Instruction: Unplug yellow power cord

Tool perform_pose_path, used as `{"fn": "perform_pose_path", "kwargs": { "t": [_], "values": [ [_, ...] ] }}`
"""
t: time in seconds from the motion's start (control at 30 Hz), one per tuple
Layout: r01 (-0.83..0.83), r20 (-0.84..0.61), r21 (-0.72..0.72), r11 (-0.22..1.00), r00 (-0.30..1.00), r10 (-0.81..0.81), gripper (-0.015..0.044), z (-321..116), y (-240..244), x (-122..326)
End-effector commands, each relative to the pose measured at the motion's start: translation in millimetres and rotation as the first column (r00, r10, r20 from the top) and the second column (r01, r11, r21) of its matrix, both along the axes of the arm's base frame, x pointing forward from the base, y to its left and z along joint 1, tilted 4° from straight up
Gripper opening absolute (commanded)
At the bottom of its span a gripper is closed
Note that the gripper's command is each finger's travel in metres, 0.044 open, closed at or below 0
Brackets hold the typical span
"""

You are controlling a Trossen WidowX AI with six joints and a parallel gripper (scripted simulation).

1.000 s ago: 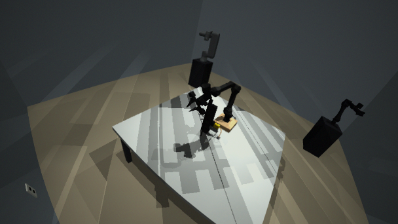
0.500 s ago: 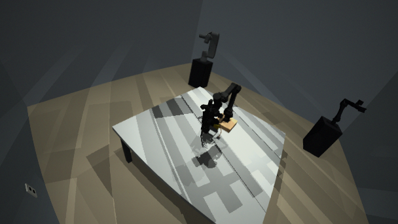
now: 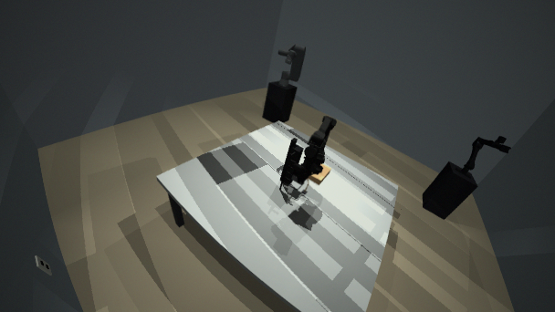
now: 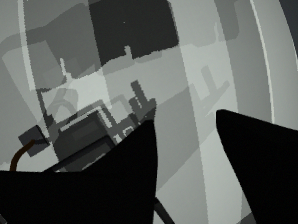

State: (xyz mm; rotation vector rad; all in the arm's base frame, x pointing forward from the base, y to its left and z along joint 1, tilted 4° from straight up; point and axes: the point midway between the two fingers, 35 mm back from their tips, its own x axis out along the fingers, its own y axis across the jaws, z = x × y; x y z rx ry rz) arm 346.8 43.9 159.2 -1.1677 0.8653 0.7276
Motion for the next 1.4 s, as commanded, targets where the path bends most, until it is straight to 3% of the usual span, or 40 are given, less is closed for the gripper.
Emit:
{"fn": "perform_pose_path", "kwargs": {
  "t": [0.0,0.13,1.37],
  "values": [
    [-0.188,-0.341,-0.095,0.978,0.929,0.145,0.016,-28,11,-76],
    [-0.266,-0.462,-0.11,0.958,0.867,0.188,0.016,-31,11,-105],
    [-0.266,-0.463,-0.113,0.957,0.867,0.186,0.016,-29,-24,-103]
  ]
}}
